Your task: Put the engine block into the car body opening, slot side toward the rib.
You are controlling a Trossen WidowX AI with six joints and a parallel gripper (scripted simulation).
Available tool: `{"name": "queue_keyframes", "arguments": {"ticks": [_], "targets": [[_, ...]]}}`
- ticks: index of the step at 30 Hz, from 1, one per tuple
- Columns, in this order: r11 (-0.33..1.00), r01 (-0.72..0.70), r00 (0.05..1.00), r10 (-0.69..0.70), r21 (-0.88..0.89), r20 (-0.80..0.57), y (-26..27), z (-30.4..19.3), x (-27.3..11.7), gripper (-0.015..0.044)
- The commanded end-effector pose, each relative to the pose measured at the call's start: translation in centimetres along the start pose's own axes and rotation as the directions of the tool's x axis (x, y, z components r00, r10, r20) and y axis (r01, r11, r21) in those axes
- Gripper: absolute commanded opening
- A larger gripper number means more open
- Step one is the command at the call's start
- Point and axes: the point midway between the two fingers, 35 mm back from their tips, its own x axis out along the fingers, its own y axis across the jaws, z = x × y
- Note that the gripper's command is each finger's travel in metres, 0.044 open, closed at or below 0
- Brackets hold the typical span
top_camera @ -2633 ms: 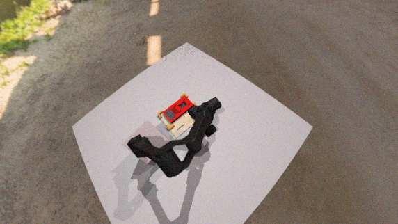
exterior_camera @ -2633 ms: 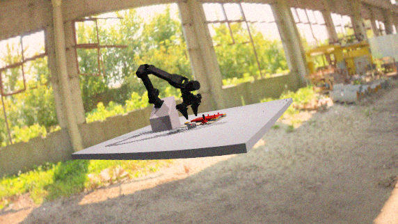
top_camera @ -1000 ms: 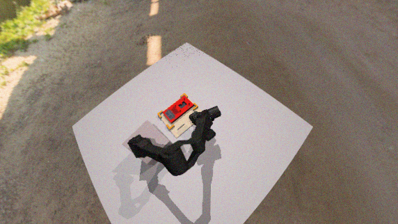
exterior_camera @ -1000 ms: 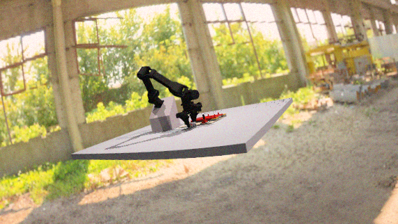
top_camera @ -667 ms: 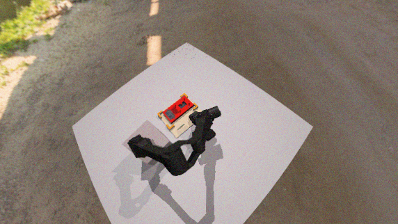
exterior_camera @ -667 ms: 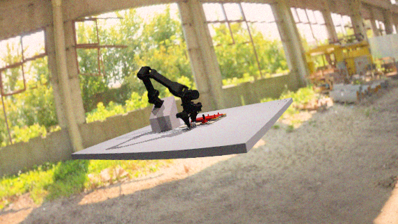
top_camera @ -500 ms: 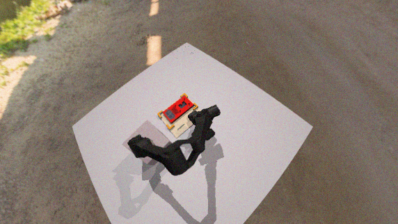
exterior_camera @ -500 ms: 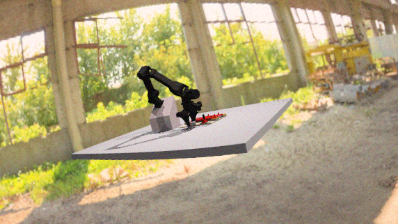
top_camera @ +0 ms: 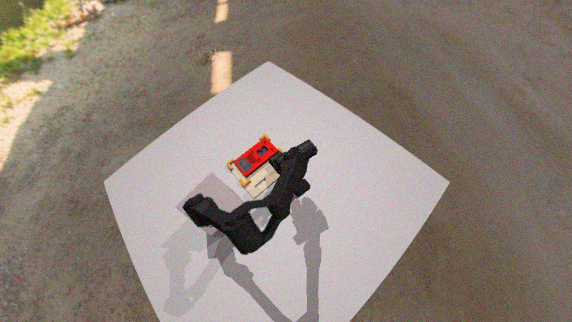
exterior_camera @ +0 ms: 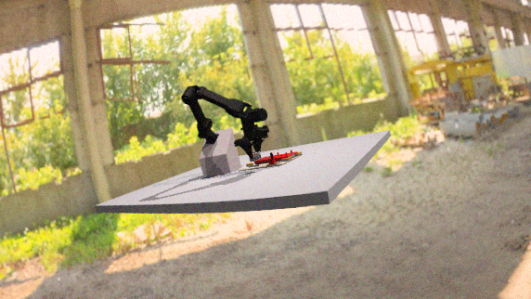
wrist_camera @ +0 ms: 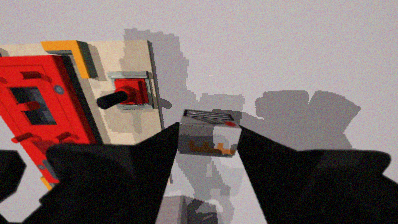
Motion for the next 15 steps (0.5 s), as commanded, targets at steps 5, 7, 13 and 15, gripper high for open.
{"name": "queue_keyframes", "arguments": {"ticks": [5,7,13,15], "targets": [[1.000,0.003,1.000,-0.003,0.010,0.007,-0.2,0.3,-2.7,0.0000],[1.000,0.003,1.000,-0.003,0.010,0.007,-0.2,0.2,-3.3,0.0000],[1.000,0.005,1.000,-0.005,0.010,0.007,-0.2,0.1,-5.2,0.0000],[1.000,0.006,1.000,-0.006,0.010,0.008,-0.2,0.0,-5.8,0.0000]]}}
